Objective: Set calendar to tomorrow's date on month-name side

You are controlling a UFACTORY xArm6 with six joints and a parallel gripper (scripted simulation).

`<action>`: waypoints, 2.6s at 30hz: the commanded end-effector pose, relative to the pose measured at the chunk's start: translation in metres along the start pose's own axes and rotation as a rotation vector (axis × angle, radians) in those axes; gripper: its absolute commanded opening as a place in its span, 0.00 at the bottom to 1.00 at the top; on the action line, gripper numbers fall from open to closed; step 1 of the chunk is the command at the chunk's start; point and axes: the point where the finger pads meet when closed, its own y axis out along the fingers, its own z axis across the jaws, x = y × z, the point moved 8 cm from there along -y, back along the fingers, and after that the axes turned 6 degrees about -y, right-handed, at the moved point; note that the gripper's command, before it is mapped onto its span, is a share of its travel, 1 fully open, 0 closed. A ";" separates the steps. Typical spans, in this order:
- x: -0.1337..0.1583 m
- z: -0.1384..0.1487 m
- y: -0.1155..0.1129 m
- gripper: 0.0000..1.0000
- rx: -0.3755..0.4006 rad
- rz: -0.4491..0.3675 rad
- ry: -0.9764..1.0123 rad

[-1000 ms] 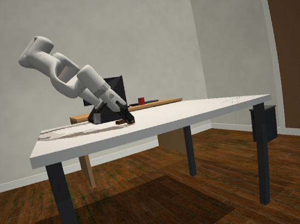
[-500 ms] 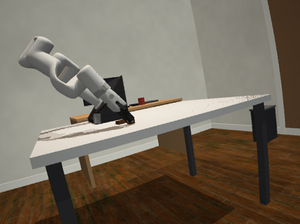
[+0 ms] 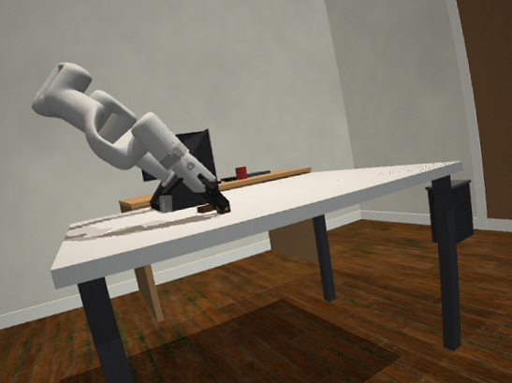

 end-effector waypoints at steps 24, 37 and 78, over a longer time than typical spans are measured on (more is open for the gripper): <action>0.000 -0.001 -0.001 0.27 -0.003 0.000 -0.001; 0.000 -0.001 -0.001 0.27 -0.003 0.000 -0.001; 0.000 -0.001 -0.001 0.69 -0.003 0.000 -0.001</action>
